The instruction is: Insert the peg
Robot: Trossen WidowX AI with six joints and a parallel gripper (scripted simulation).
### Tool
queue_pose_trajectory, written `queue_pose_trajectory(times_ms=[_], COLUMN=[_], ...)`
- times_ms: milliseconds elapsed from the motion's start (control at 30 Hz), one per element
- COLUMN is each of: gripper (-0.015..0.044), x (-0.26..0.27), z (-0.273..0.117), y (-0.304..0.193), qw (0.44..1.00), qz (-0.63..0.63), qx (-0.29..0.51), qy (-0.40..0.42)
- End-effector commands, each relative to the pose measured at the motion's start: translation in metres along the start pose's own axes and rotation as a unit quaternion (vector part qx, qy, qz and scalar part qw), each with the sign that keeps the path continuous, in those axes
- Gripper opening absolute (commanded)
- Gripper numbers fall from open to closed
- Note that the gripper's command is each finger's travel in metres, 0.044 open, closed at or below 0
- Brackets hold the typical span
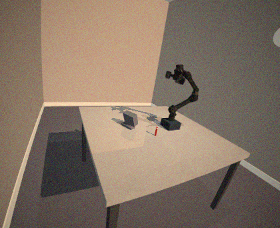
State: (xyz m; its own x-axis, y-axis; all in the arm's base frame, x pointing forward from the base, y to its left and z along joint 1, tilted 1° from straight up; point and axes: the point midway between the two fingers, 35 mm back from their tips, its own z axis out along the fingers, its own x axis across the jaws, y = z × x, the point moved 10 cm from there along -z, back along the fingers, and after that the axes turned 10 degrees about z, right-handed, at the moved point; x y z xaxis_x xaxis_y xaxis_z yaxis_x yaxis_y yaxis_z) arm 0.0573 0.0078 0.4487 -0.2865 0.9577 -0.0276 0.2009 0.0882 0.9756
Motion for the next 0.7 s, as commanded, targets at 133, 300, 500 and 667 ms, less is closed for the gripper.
queue_pose_trajectory(times_ms=[133,300,500,667], gripper=[0.044,0.044,0.044,0.044], x=[-0.024,-0.031,-0.038,-0.046], z=[0.03,0.044,0.063,0.083], y=[-0.005,-0.008,-0.012,-0.018], qw=[0.998,0.995,0.99,0.984], qz=[0.044,0.069,0.093,0.104], qx=[0.05,0.073,0.106,0.139], qy=[0.012,0.02,0.027,0.032])
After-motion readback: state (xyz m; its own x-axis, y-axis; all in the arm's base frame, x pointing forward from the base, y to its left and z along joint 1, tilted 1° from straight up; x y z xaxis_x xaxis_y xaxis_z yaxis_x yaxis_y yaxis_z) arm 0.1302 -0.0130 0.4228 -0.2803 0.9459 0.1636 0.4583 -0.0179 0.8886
